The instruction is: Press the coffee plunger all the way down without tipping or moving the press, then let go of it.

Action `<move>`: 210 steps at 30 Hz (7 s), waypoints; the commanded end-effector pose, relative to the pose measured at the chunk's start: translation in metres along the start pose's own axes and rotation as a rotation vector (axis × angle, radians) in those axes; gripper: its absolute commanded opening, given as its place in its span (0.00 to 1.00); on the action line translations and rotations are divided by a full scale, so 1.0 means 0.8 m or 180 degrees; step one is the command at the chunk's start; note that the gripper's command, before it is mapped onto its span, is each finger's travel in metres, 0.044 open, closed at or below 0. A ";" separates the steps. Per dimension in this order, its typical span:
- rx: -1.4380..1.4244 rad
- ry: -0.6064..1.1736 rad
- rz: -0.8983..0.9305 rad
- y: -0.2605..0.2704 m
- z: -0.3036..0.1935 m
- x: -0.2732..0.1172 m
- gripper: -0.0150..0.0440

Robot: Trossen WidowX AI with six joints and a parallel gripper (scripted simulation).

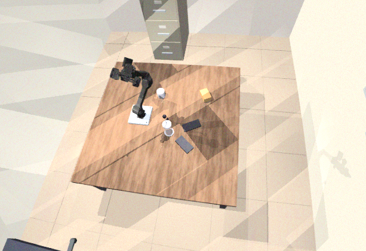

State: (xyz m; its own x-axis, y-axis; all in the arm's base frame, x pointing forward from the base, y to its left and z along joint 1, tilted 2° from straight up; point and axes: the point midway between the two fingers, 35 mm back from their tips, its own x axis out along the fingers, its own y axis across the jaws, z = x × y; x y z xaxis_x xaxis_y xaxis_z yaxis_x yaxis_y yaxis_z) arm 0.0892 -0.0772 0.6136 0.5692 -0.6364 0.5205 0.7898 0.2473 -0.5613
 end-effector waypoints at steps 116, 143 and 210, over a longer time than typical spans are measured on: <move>0.2065 0.2253 0.3048 0.436 -0.229 -0.128 0.47; 0.2066 0.2252 0.3047 0.472 -0.265 -0.150 0.47; 0.2068 0.2247 0.3045 0.507 -0.280 -0.141 0.47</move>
State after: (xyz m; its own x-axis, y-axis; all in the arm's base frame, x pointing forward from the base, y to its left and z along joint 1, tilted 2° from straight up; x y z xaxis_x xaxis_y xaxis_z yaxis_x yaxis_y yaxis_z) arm 0.2944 -0.0692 0.1948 0.8863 -0.2143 -0.4106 0.2333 0.9724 -0.0041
